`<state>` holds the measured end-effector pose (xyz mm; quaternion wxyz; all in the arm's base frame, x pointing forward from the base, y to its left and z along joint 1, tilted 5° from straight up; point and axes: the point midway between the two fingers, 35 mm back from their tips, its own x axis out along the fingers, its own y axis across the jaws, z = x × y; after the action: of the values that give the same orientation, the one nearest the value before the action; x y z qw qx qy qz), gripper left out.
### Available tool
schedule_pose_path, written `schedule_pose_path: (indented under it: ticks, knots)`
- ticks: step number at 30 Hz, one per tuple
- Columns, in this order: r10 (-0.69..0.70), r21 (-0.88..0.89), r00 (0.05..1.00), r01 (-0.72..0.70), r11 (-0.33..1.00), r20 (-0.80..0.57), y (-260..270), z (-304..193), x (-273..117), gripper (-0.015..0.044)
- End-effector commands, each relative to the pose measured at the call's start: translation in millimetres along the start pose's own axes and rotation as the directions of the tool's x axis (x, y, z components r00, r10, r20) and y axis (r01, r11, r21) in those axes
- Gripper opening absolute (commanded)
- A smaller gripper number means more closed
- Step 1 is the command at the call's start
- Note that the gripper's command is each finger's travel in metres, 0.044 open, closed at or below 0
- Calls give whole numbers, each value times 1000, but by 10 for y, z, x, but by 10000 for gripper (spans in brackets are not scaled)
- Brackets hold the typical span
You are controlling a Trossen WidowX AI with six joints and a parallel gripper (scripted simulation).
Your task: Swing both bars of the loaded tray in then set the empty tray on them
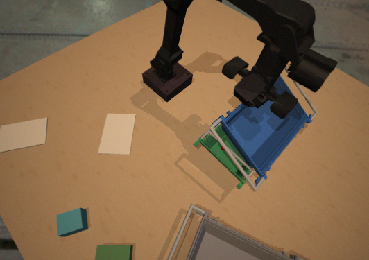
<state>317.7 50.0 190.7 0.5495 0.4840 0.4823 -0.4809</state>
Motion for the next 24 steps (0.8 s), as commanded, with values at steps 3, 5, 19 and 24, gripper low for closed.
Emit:
schedule_pose_path:
  ticks: [3, 5, 19, 24]
  knots:
    - [7, 4, 1000, -7, 1000, 1, 4, 3, -13, 0]
    - [7, 4, 1000, -7, 1000, 1, 4, 3, -11, 0]
    - [7, 4, 1000, -7, 1000, 1, 18, 0, 168, 0]
    - [7, 4, 1000, -7, 1000, 1, 20, -1, 244, 0]
